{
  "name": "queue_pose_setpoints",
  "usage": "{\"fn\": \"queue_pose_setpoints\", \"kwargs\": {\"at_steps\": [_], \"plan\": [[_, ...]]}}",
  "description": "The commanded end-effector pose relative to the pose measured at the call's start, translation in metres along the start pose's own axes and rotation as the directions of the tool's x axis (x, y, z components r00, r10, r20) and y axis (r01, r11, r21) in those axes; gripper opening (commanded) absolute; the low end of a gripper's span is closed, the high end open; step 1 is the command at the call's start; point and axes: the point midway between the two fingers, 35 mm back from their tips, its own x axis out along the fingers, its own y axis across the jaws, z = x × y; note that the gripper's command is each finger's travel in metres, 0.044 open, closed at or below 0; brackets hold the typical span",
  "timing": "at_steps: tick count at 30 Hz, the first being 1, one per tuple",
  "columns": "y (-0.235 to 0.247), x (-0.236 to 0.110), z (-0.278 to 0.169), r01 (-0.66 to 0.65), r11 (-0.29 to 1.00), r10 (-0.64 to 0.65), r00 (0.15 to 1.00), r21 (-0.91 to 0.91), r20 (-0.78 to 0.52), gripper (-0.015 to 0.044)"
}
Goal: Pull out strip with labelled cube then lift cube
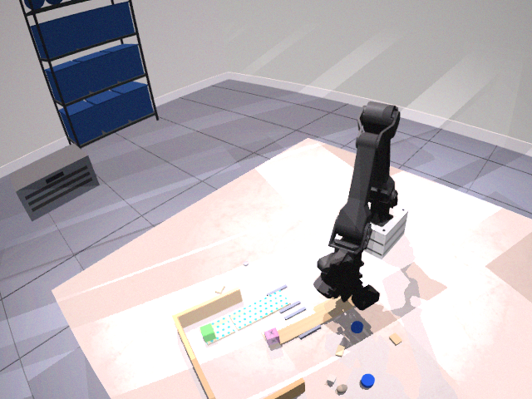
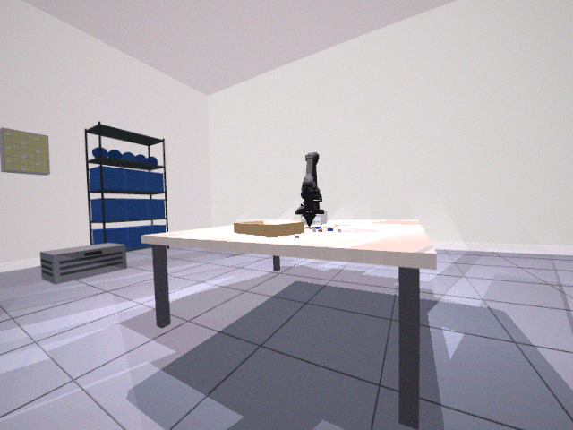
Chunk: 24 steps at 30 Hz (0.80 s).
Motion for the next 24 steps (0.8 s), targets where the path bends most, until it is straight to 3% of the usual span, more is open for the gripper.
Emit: {"fn": "queue_pose_setpoints", "kwargs": {"at_steps": [1,24], "plan": [[-0.003,0.004,-0.016,0.008,1.0,-0.008,0.999,-0.002,-0.031,0.0],[-0.002,0.004,-0.042,0.008,1.0,-0.008,0.999,-0.002,-0.033,0.0]]}}
